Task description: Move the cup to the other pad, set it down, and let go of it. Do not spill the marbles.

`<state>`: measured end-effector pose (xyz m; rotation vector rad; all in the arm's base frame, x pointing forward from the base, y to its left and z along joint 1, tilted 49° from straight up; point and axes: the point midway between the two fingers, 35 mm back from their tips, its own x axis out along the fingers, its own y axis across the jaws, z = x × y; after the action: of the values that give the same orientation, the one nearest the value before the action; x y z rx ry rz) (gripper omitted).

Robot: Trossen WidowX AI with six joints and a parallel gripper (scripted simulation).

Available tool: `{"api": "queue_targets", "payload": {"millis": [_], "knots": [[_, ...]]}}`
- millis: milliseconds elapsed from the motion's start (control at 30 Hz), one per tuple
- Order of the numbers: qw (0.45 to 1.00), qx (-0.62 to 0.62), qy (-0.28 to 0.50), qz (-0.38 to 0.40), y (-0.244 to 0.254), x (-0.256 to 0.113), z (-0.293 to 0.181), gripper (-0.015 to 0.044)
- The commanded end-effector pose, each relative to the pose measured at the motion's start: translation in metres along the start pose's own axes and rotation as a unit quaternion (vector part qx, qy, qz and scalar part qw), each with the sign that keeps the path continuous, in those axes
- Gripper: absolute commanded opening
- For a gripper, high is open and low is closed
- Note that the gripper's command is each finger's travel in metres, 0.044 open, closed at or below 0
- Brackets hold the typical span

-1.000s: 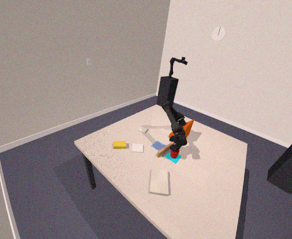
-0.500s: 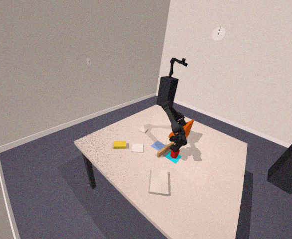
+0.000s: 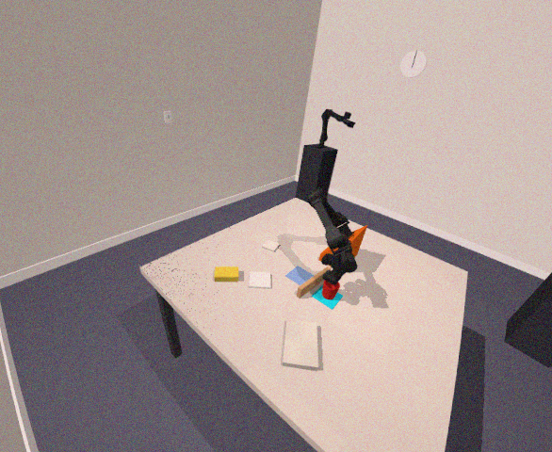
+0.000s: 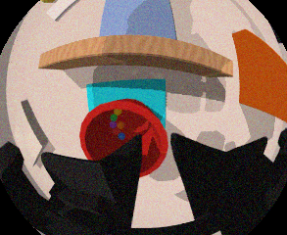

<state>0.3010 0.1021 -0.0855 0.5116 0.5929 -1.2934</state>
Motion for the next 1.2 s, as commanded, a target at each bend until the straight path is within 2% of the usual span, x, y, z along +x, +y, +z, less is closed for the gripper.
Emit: {"api": "queue_targets", "payload": {"millis": [0, 633, 1033, 1167], "knots": [[1.0, 0.007, 0.005, 0.006, 0.003, -0.013, 0.0, 0.0128], [1.0, 0.004, 0.004, 0.006, -0.007, -0.035, -0.001, 0.0128], [1.0, -0.001, 0.001, 0.003, -0.006, -0.037, -0.002, 0.044], [1.0, 0.0, 0.003, 0.004, -0.006, -0.055, -0.002, 0.044]]}}
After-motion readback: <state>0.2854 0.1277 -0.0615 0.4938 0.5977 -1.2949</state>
